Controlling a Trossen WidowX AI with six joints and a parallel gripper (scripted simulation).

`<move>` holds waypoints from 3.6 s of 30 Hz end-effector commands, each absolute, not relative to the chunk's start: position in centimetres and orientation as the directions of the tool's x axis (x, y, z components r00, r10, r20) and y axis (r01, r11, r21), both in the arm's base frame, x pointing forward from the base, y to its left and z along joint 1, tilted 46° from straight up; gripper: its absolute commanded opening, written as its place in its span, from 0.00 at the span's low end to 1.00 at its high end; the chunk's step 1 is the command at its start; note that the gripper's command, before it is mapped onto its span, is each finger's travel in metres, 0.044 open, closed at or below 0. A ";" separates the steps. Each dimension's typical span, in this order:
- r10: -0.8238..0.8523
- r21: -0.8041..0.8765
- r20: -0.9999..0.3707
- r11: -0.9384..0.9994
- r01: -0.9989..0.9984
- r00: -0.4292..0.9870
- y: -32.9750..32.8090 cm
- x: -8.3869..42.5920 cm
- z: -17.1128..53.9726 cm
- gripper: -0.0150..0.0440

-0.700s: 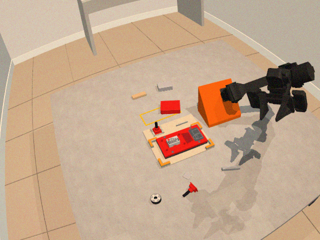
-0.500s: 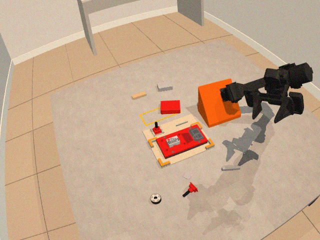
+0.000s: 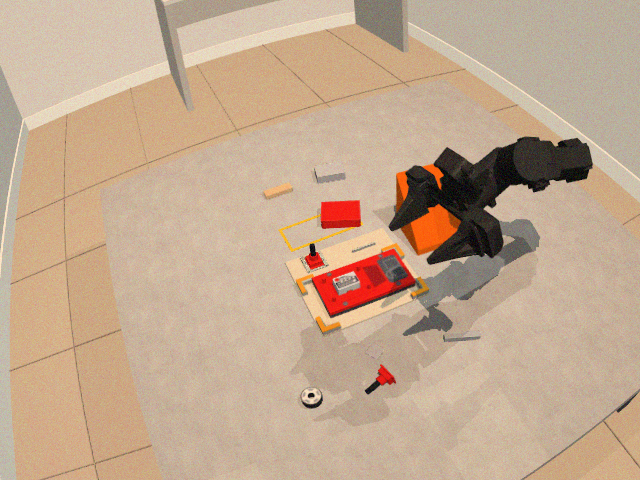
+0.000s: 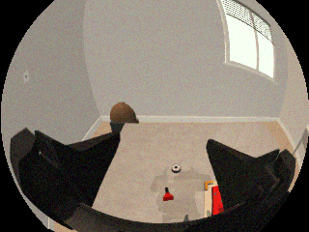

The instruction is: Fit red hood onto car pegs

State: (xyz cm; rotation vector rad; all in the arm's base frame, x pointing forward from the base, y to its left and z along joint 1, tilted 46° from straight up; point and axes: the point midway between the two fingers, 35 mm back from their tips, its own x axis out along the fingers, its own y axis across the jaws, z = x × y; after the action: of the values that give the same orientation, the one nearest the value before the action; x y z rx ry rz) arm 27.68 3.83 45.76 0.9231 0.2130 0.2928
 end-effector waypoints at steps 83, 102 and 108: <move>0.709 0.675 -0.705 0.659 0.333 0.027 -8.8 26.2 -7.6 1.00; 0.709 0.675 -0.705 0.658 0.333 0.027 -7.9 26.2 -8.5 1.00; 0.709 0.675 -0.705 0.658 0.333 0.027 -7.6 26.2 -8.8 1.00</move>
State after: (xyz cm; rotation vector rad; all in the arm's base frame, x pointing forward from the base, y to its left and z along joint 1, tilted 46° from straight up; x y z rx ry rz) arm 26.28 -7.86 -8.49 0.8766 1.5713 0.3583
